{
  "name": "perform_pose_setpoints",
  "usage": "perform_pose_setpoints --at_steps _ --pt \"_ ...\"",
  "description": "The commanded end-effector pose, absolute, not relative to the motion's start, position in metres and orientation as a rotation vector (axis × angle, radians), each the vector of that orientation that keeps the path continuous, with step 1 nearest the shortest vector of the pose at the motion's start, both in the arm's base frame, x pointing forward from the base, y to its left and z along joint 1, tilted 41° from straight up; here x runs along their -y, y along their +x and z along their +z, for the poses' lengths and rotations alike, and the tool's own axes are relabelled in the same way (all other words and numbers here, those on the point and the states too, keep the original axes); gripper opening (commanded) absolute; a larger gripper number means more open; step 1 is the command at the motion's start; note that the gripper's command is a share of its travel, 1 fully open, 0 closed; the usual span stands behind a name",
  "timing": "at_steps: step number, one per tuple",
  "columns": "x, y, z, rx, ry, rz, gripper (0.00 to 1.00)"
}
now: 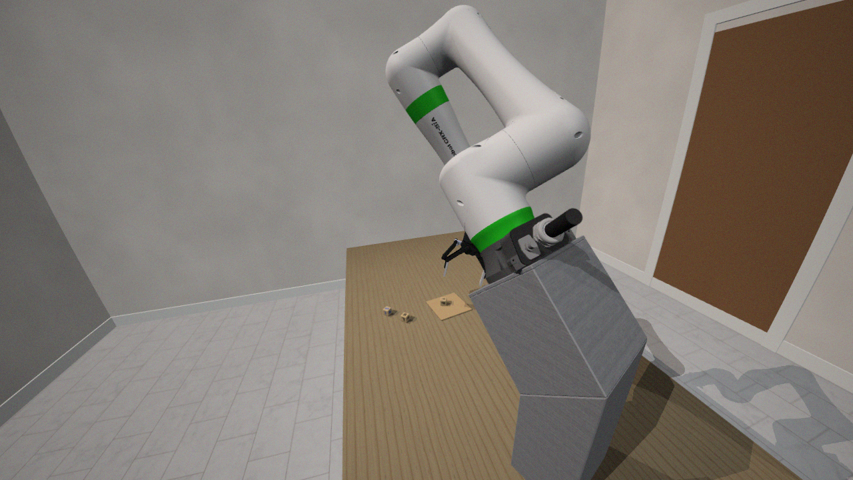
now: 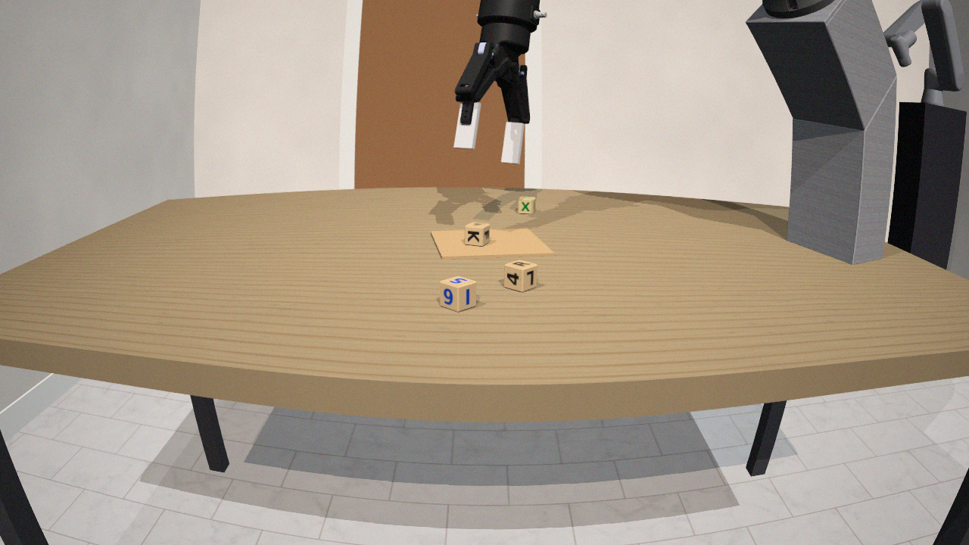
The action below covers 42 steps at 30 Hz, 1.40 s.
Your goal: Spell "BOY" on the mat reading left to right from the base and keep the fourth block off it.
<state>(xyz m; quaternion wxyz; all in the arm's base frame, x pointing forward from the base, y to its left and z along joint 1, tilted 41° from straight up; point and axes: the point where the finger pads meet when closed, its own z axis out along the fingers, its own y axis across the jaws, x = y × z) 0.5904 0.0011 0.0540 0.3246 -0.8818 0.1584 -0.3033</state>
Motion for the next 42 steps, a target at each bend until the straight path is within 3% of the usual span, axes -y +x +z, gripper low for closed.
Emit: perform_pose_setpoints --at_steps 1,42 --pt "0.024 0.593 0.041 -0.525 -2.296 -0.876 1.00" --pt "0.070 0.589 0.016 -0.722 -2.284 -0.988 1.00"
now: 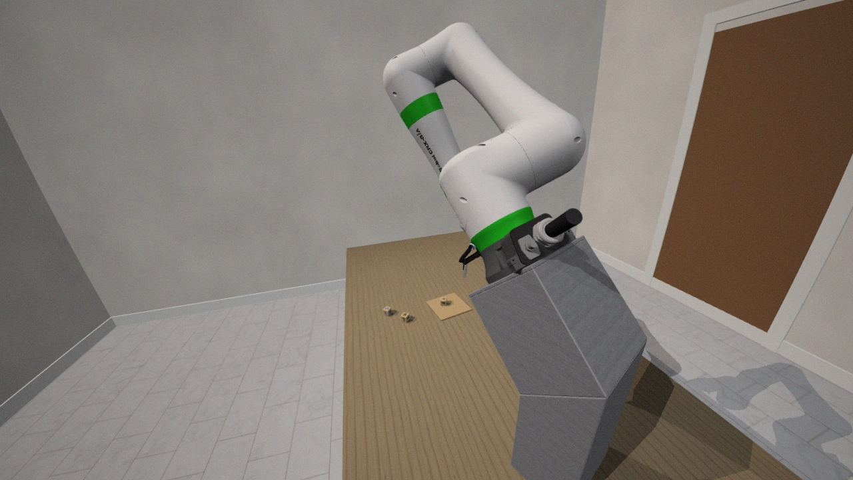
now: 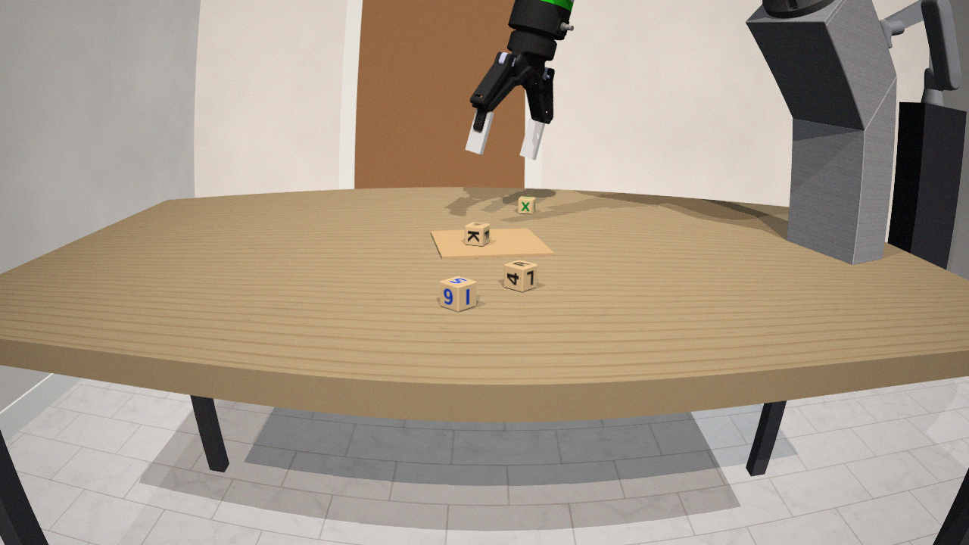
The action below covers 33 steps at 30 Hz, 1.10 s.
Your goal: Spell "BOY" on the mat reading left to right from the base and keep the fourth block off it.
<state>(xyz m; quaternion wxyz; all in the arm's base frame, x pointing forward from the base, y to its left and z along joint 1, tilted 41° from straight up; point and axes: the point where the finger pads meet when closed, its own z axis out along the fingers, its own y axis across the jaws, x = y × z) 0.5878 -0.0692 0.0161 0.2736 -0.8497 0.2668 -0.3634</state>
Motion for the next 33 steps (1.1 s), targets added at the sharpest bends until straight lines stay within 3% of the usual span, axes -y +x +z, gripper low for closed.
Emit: perform_pose_setpoints --at_steps 1,33 --pt "0.070 0.589 0.016 -0.722 -2.284 -0.988 1.00" --pt "0.111 0.574 -0.008 -0.903 -2.287 -1.056 1.00"
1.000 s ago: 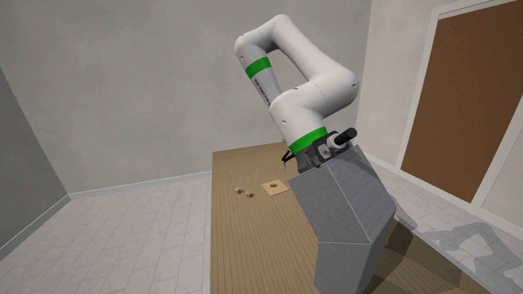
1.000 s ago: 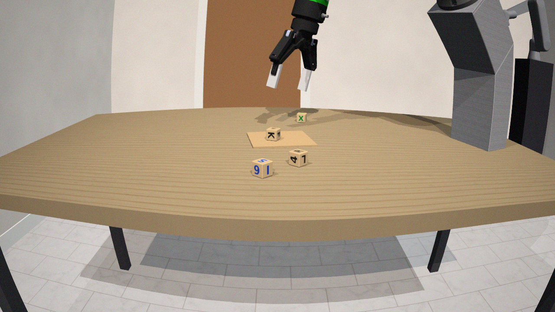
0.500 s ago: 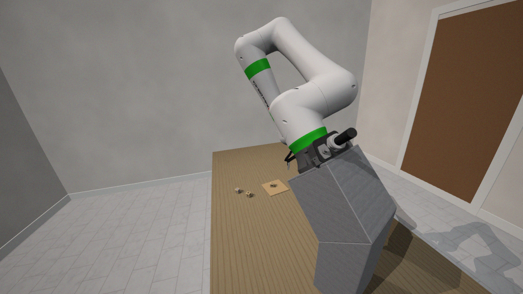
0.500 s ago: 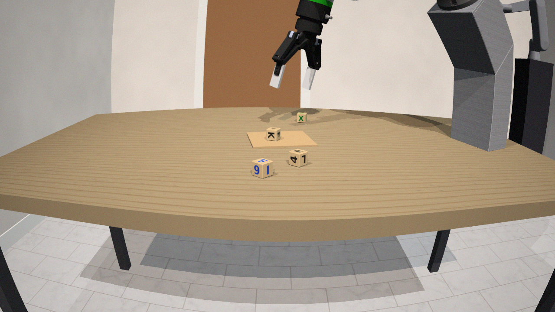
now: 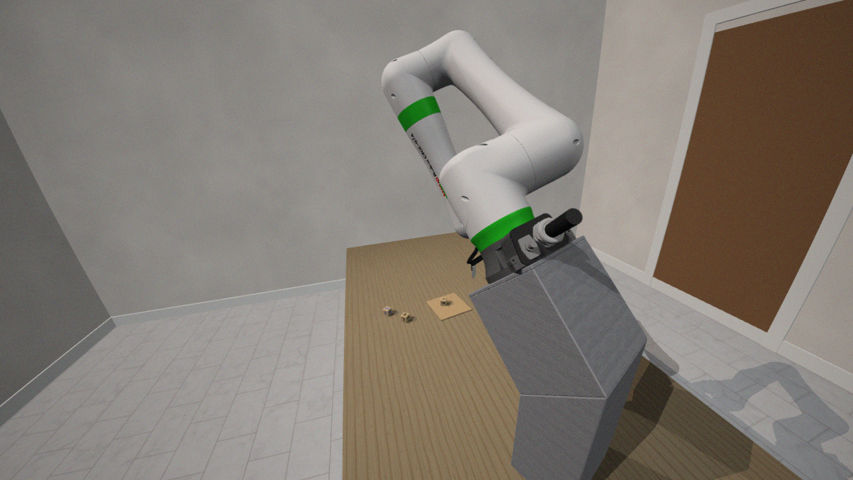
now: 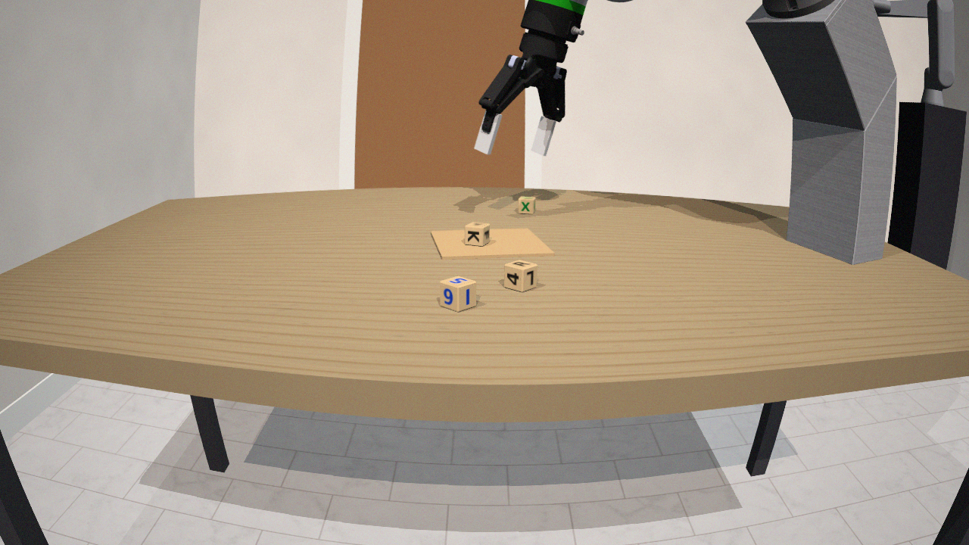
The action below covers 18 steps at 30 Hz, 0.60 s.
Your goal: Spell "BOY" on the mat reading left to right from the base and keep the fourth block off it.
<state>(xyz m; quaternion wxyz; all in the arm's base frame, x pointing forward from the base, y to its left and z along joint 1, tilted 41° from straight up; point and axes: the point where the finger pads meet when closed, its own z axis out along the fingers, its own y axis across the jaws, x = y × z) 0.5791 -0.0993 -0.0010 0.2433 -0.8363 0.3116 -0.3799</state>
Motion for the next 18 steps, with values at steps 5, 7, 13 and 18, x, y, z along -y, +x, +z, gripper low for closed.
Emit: perform_pose_setpoints --at_steps 5,7,13,18 --pt "0.111 0.574 -0.008 -0.903 -2.287 -1.056 1.00" --pt "0.111 0.574 -0.008 -0.903 -2.287 -1.056 1.00" --pt "0.121 0.569 -0.014 -0.951 -2.289 -1.069 1.00" --pt "0.121 0.569 -0.014 -0.951 -2.289 -1.069 1.00"
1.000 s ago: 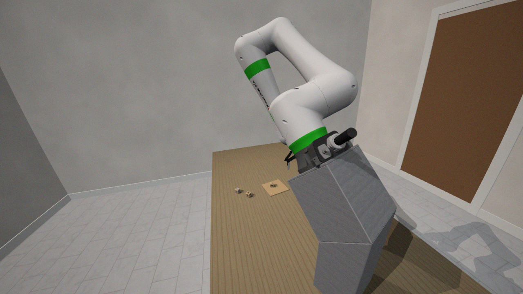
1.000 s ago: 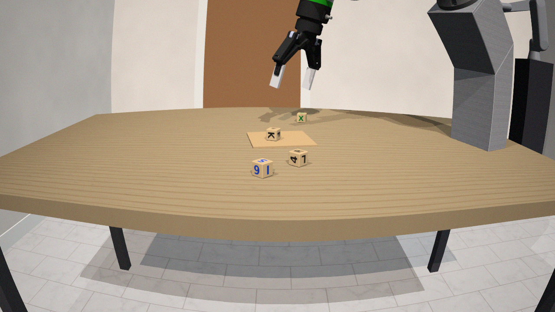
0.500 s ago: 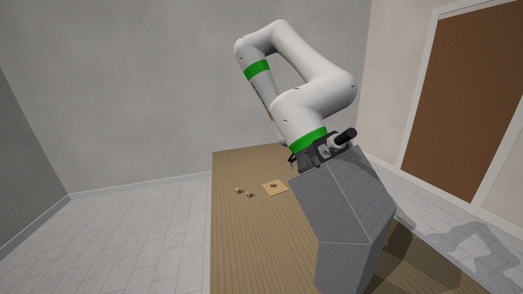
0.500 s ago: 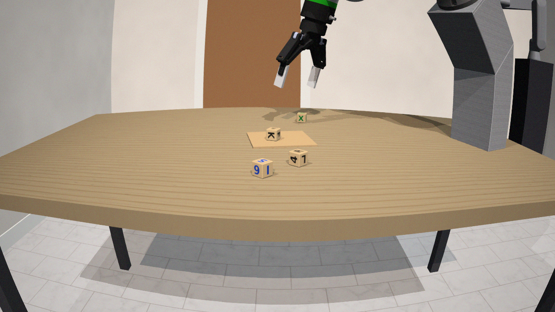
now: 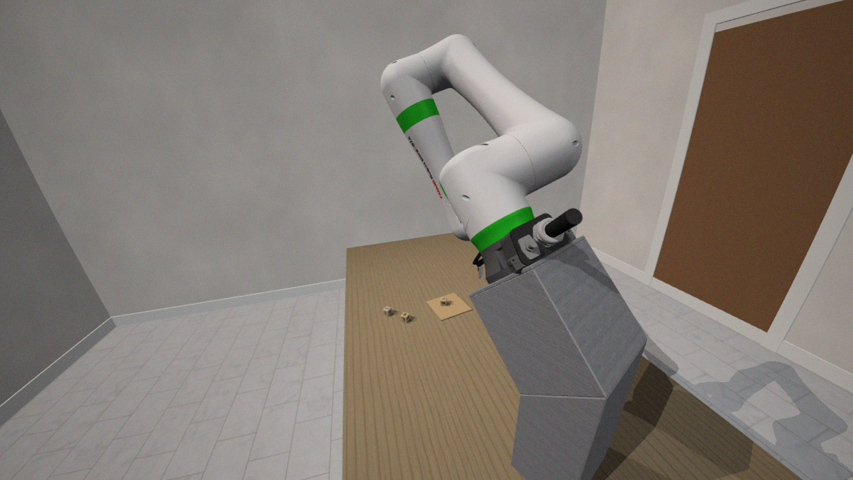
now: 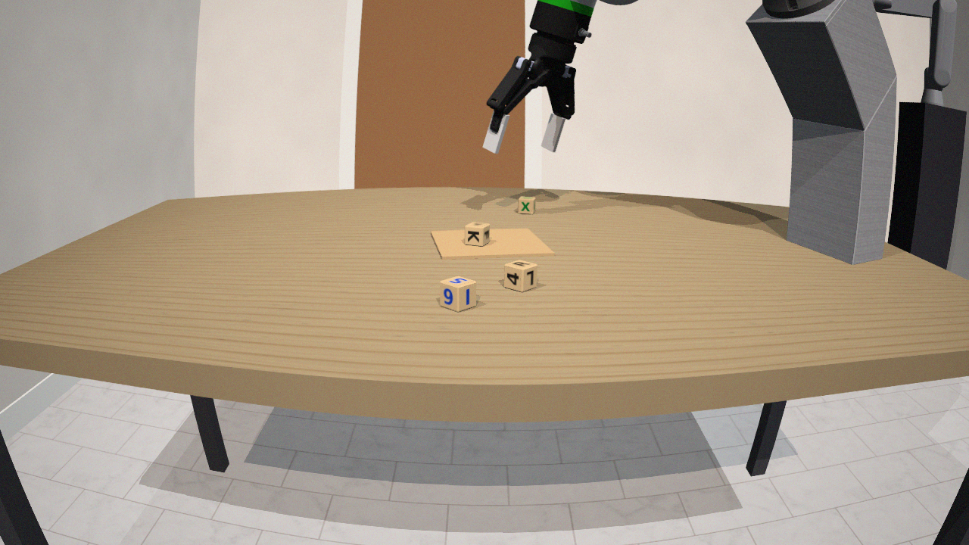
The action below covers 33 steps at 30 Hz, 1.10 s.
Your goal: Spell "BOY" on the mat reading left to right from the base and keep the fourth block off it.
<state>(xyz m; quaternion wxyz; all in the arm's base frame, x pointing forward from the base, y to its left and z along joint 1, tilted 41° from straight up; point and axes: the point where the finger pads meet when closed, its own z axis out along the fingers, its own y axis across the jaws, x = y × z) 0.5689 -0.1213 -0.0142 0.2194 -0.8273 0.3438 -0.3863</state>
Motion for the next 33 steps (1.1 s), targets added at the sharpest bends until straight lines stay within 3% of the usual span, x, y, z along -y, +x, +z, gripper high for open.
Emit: perform_pose_setpoints --at_steps 1,33 --pt "0.121 0.569 -0.014 -0.951 -2.289 -1.069 1.00" --pt "0.138 0.558 -0.025 -1.034 -2.294 -1.086 1.00"
